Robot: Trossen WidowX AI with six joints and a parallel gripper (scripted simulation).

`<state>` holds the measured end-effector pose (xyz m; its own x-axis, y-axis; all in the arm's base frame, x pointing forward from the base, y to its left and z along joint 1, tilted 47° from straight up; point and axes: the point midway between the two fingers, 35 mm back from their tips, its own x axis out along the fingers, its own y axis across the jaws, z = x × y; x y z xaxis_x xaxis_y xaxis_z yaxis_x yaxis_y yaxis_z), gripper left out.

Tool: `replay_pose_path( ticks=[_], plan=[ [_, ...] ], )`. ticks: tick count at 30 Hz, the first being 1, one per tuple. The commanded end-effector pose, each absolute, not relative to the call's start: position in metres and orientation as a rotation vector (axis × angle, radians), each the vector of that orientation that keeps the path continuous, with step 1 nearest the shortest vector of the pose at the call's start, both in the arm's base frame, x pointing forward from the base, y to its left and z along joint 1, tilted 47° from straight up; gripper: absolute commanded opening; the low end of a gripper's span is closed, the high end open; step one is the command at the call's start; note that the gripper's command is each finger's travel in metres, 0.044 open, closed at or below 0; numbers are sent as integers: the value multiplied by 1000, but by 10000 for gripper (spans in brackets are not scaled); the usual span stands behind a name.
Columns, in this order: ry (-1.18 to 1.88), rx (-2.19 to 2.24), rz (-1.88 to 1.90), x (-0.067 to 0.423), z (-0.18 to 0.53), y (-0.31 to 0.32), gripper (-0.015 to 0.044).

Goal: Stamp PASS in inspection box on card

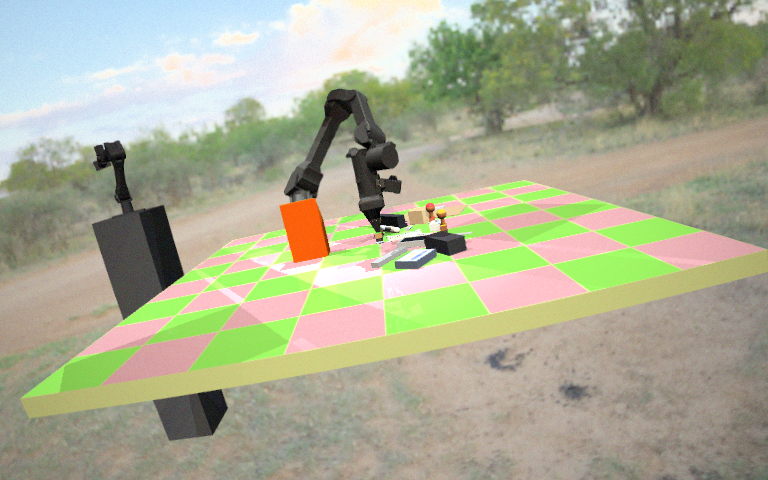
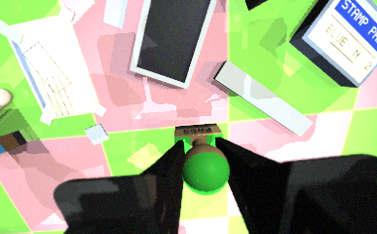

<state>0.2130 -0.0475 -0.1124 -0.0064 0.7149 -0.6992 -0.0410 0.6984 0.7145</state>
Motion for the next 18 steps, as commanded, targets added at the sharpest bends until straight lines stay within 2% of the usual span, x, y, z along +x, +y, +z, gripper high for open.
replay_pose_path(
  ticks=[1,18],
  plan=[
    [1469,580,655,213,-111,-50,0],
    [1470,579,654,213,-105,-56,0]
  ],
)
